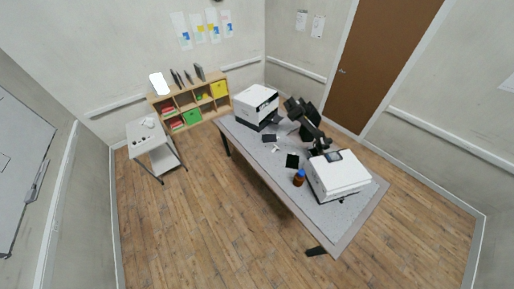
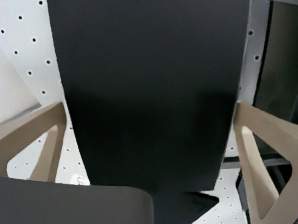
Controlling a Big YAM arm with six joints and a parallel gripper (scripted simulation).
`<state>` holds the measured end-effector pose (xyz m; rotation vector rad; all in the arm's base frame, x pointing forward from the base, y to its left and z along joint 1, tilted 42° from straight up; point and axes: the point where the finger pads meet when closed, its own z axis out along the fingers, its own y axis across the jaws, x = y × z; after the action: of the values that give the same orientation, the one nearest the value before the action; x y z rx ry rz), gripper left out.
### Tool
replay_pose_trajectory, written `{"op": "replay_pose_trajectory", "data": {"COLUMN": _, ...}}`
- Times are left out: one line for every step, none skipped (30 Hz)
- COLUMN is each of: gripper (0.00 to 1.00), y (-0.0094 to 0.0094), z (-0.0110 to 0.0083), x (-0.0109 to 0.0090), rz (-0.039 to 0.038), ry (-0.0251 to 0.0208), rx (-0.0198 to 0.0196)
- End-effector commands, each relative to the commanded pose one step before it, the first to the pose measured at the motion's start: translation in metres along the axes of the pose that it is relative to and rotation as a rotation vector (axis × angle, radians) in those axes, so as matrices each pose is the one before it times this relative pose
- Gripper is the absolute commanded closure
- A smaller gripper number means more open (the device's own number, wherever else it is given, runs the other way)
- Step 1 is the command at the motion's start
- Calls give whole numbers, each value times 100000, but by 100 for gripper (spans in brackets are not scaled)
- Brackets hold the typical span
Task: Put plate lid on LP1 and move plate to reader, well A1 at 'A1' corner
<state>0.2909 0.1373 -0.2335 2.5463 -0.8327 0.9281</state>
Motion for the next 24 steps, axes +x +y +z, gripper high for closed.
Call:
{"op": "replay_pose_trajectory", "data": {"gripper": 0, "y": -1049, "z": -553, "x": 184, "rz": 1304, "ry": 403, "rx": 1868}}
{"op": "replay_pose_trajectory", "data": {"gripper": 0, "y": 226, "z": -90, "x": -112, "rz": -629, "ry": -21, "rx": -93}}
{"op": "replay_pose_trajectory", "data": {"gripper": 0, "y": 208, "z": -93, "x": -106, "rz": -604, "ry": -16, "rx": -65}}
{"op": "replay_pose_trajectory", "data": {"gripper": 0, "y": 321, "z": -2, "x": -201, "rz": -879, "ry": -47, "rx": -342}}
{"op": "replay_pose_trajectory", "data": {"gripper": 0, "y": 0, "z": 0, "x": 0, "rz": 0, "ry": 0, "rx": 0}}
{"op": "replay_pose_trajectory", "data": {"gripper": 0, "y": 0, "z": 0, "x": 0, "rz": 0, "ry": 0, "rx": 0}}
{"op": "replay_pose_trajectory", "data": {"gripper": 0, "y": 366, "z": 72, "x": -106, "rz": -531, "ry": -74, "rx": -586}}
{"op": "replay_pose_trajectory", "data": {"gripper": 0, "y": 188, "z": 77, "x": -97, "rz": -344, "ry": -45, "rx": -352}}
{"op": "replay_pose_trajectory", "data": {"gripper": 0, "y": 188, "z": 77, "x": -97, "rz": -344, "ry": -45, "rx": -352}}
{"op": "replay_pose_trajectory", "data": {"gripper": 0, "y": 177, "z": 77, "x": -96, "rz": -331, "ry": -43, "rx": -338}}
{"op": "replay_pose_trajectory", "data": {"gripper": 0, "y": 173, "z": 75, "x": -116, "rz": -331, "ry": -42, "rx": -338}}
{"op": "replay_pose_trajectory", "data": {"gripper": 0, "y": 109, "z": 76, "x": -88, "rz": -247, "ry": -32, "rx": -246}}
{"op": "replay_pose_trajectory", "data": {"gripper": 0, "y": -30, "z": -15, "x": 11, "rz": 38, "ry": 7, "rx": 69}}
{"op": "replay_pose_trajectory", "data": {"gripper": 0, "y": -158, "z": -101, "x": 105, "rz": 305, "ry": 43, "rx": 363}}
{"op": "replay_pose_trajectory", "data": {"gripper": 0, "y": -173, "z": -100, "x": 106, "rz": 321, "ry": 45, "rx": 381}}
{"op": "replay_pose_trajectory", "data": {"gripper": 0, "y": -174, "z": -87, "x": 104, "rz": 335, "ry": 42, "rx": 359}}
{"op": "replay_pose_trajectory", "data": {"gripper": 0, "y": -391, "z": -73, "x": 110, "rz": 556, "ry": 76, "rx": 632}}
{"op": "replay_pose_trajectory", "data": {"gripper": 0, "y": -366, "z": -69, "x": 113, "rz": 549, "ry": 70, "rx": 587}}
{"op": "replay_pose_trajectory", "data": {"gripper": 0, "y": -265, "z": -5, "x": 46, "rz": 353, "ry": 43, "rx": 362}}
{"op": "replay_pose_trajectory", "data": {"gripper": 0, "y": -90, "z": -12, "x": 33, "rz": 156, "ry": 15, "rx": 137}}
{"op": "replay_pose_trajectory", "data": {"gripper": 0, "y": -93, "z": -16, "x": 29, "rz": 142, "ry": 17, "rx": 150}}
{"op": "replay_pose_trajectory", "data": {"gripper": 0, "y": 0, "z": 0, "x": 0, "rz": 0, "ry": 0, "rx": 0}}
{"op": "replay_pose_trajectory", "data": {"gripper": 0, "y": 0, "z": 0, "x": 0, "rz": 0, "ry": 0, "rx": 0}}
{"op": "replay_pose_trajectory", "data": {"gripper": 0, "y": -89, "z": -11, "x": 34, "rz": 160, "ry": 15, "rx": 133}}
